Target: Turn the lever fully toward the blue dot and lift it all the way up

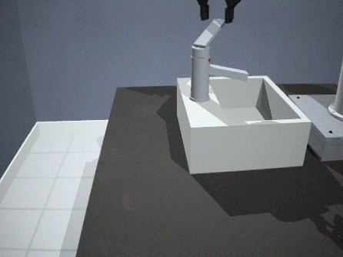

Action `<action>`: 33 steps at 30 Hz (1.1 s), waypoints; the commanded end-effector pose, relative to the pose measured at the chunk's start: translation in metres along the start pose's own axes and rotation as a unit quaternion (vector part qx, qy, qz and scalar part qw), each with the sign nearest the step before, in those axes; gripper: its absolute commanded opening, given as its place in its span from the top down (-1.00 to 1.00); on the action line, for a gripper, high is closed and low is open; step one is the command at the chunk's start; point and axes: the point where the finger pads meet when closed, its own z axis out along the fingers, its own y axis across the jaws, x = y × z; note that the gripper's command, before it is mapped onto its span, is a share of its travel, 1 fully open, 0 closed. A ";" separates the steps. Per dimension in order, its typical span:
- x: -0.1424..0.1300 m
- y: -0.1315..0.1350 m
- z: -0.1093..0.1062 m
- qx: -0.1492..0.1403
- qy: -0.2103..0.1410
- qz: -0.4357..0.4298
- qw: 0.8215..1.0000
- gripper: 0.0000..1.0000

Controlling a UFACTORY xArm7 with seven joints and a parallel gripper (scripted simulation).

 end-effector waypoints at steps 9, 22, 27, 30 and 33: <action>0.000 0.000 -0.030 -0.001 0.001 0.000 1.000 -0.47; 0.000 0.000 -0.043 -0.001 0.001 0.000 1.000 -0.47; 0.000 0.000 -0.043 -0.001 0.001 0.000 1.000 1.00; 0.000 0.000 -0.043 -0.001 0.001 0.000 1.000 1.00; 0.000 0.000 -0.043 -0.001 0.001 0.000 1.000 1.00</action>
